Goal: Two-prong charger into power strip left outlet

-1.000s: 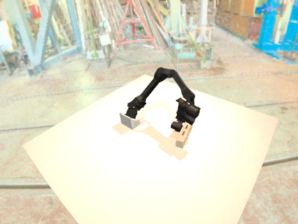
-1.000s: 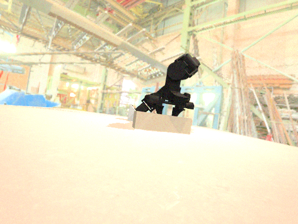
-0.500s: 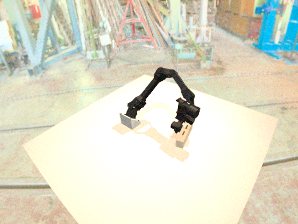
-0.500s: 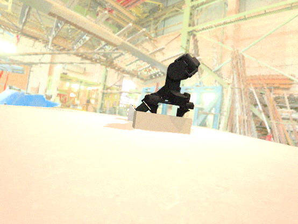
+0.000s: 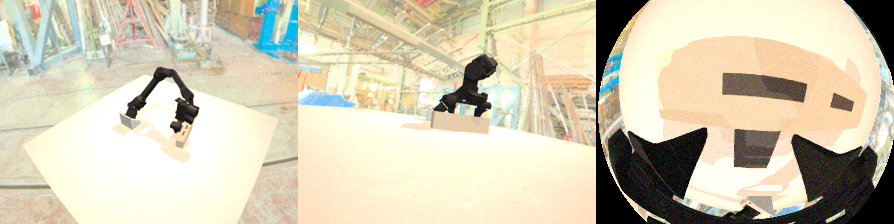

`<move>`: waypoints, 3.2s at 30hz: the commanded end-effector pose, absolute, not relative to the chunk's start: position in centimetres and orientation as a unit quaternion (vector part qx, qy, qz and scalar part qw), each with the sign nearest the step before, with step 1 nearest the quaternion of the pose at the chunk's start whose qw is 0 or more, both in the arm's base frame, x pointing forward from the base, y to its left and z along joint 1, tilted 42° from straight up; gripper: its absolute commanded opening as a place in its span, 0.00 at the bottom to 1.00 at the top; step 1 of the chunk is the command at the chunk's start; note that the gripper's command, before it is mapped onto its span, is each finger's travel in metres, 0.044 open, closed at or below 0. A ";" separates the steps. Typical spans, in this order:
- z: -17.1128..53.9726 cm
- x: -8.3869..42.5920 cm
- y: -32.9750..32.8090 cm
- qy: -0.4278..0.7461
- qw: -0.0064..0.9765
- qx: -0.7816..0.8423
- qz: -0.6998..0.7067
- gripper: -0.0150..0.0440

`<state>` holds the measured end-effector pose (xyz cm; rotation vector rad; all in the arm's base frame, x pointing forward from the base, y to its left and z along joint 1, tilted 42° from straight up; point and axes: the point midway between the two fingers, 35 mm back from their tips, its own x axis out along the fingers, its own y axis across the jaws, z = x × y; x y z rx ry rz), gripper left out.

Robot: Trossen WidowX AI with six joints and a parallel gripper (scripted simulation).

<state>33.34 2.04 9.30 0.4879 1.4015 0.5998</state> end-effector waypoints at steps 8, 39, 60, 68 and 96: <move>9.2 32.9 2.1 0.625 0.699 0.218 0.271 1.00; 8.8 30.8 2.0 0.623 0.701 0.218 0.272 1.00; 8.3 28.5 2.0 0.623 0.700 0.218 0.272 1.00; 8.1 27.6 2.1 0.624 0.700 0.218 0.272 1.00; 13.9 28.2 -3.0 0.385 0.854 0.291 0.193 1.00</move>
